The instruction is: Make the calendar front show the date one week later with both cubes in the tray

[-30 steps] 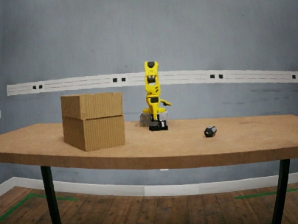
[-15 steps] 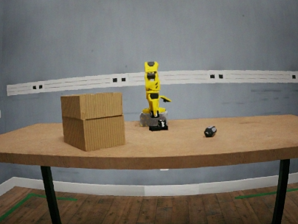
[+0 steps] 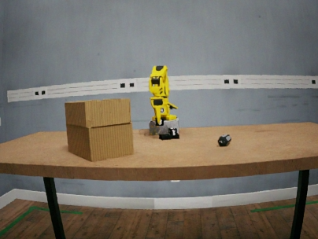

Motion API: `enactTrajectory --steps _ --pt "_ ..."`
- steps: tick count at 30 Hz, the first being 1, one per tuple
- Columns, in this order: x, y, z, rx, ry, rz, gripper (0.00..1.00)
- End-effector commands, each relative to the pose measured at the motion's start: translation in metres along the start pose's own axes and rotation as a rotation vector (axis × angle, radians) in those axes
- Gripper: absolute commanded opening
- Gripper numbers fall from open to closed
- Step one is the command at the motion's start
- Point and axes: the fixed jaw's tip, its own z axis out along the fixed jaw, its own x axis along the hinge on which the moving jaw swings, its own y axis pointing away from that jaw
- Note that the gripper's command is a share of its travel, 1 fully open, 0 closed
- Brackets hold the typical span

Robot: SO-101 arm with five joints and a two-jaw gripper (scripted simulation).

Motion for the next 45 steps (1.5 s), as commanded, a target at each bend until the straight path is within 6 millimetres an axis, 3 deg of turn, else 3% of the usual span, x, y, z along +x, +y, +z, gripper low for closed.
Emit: enactTrajectory --steps 1,8,16,28,45 --pt "0.010 -0.001 0.000 0.001 -0.001 0.064 0.00" --pt "0.056 0.007 0.004 0.001 0.000 0.336 0.00" --pt "0.107 0.037 0.012 0.001 0.002 0.651 0.00" --pt "0.135 0.066 0.019 0.002 0.003 0.852 0.00" --pt "0.137 0.068 0.020 0.001 0.003 0.859 0.00"
